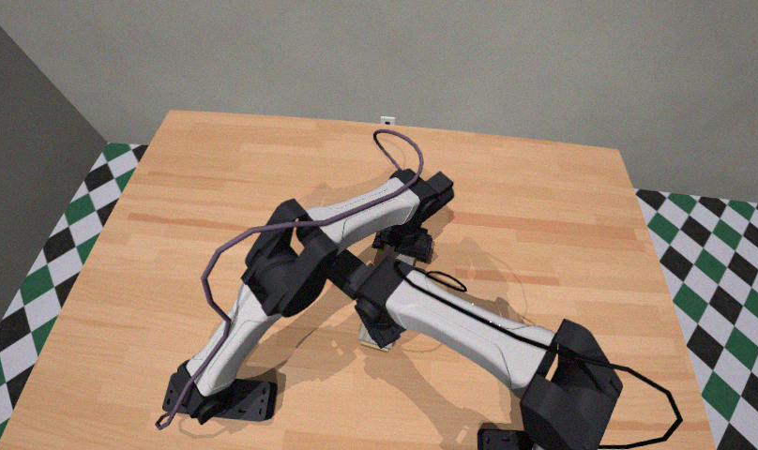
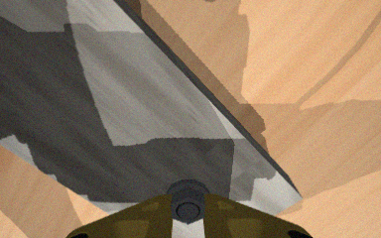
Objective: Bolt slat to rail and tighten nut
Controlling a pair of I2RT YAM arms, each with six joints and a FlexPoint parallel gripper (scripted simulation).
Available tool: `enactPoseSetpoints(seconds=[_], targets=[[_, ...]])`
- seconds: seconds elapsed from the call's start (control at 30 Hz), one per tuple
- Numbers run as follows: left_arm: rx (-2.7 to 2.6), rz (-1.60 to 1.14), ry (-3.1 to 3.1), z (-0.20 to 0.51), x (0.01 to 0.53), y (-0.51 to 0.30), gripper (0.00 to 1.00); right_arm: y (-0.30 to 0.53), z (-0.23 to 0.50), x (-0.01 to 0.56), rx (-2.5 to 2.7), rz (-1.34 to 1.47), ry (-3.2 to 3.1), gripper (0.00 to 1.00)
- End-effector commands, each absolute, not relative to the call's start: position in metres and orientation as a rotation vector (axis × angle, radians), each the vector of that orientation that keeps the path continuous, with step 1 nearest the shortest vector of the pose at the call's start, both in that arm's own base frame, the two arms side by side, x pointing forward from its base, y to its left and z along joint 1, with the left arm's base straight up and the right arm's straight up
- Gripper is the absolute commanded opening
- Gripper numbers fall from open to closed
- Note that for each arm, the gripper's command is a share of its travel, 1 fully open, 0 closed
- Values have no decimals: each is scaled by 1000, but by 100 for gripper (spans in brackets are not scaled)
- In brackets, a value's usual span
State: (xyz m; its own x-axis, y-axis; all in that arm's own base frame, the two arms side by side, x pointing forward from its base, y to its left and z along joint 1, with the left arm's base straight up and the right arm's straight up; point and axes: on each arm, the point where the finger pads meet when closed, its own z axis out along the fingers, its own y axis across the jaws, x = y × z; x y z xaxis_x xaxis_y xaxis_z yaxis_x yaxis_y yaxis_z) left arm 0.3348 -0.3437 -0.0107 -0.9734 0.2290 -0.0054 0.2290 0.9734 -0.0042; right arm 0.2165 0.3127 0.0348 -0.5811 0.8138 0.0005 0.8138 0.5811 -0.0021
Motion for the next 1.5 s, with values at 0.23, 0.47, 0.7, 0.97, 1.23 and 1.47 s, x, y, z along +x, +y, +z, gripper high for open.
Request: enactPoseSetpoints(seconds=[0.23, 0.47, 0.7, 0.97, 1.23, 1.47], targets=[[364, -25, 3099, -4, 338, -345, 67, 312, 39, 218, -1450, -19, -2788, 14], [364, -25, 3099, -4, 338, -345, 67, 314, 39, 219, -1445, -22, -2792, 36], [364, -25, 3099, -4, 338, -345, 67, 313, 37, 219, -1446, -10, -2789, 36], [364, -25, 3099, -4, 338, -345, 67, 314, 40, 219, -1358, -16, -2836, 36], [364, -25, 3099, -4, 338, -345, 67, 315, 47, 220, -468, -28, -3114, 36], [364, -25, 3099, -4, 338, -345, 67, 315, 49, 220, -22, -30, -3152, 36]])
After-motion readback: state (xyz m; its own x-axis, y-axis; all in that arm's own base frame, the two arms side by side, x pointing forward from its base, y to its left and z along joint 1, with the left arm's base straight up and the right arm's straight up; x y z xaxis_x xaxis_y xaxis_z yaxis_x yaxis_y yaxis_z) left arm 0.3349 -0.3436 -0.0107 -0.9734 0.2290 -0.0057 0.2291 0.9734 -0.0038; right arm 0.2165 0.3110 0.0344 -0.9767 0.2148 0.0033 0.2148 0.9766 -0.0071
